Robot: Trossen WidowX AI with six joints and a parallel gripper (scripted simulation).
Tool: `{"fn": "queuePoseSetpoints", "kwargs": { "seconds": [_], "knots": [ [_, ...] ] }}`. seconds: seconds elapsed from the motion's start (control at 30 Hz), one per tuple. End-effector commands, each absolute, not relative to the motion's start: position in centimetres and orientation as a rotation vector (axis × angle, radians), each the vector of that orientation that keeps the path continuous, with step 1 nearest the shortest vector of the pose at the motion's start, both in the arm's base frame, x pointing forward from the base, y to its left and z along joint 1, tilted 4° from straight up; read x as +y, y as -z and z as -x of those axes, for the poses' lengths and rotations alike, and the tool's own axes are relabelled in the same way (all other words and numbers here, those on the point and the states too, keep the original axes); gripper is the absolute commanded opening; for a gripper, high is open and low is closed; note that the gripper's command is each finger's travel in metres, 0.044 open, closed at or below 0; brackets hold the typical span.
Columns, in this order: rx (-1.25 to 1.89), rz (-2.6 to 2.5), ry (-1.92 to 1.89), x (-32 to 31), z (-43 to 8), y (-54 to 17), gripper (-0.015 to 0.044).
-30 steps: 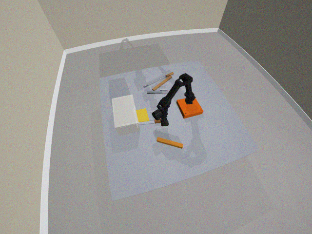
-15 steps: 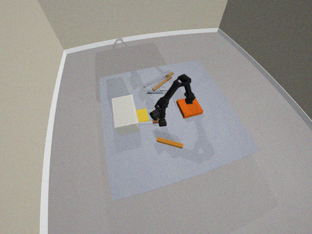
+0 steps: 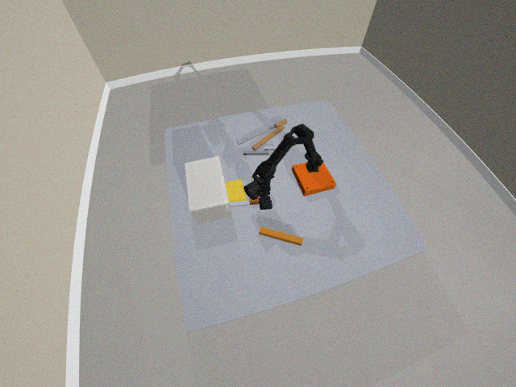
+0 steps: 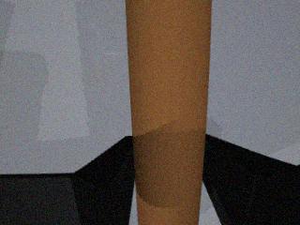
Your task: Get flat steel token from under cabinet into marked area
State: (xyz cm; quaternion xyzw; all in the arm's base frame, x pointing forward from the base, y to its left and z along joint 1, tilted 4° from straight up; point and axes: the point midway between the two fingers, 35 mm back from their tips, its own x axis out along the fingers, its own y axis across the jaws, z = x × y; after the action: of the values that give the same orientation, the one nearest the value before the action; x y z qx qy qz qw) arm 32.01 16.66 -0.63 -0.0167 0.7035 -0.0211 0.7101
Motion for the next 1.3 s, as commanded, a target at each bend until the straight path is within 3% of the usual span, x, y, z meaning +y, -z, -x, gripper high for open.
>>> {"fn": "queuePoseSetpoints", "kwargs": {
  "seconds": [0.0,1.27],
  "knots": [
    [1.561,0.035,0.044,16.7,-32.7,0.6,0.0],
    [1.558,0.035,0.045,16.6,-36.5,0.5,0.0]
  ]
}}
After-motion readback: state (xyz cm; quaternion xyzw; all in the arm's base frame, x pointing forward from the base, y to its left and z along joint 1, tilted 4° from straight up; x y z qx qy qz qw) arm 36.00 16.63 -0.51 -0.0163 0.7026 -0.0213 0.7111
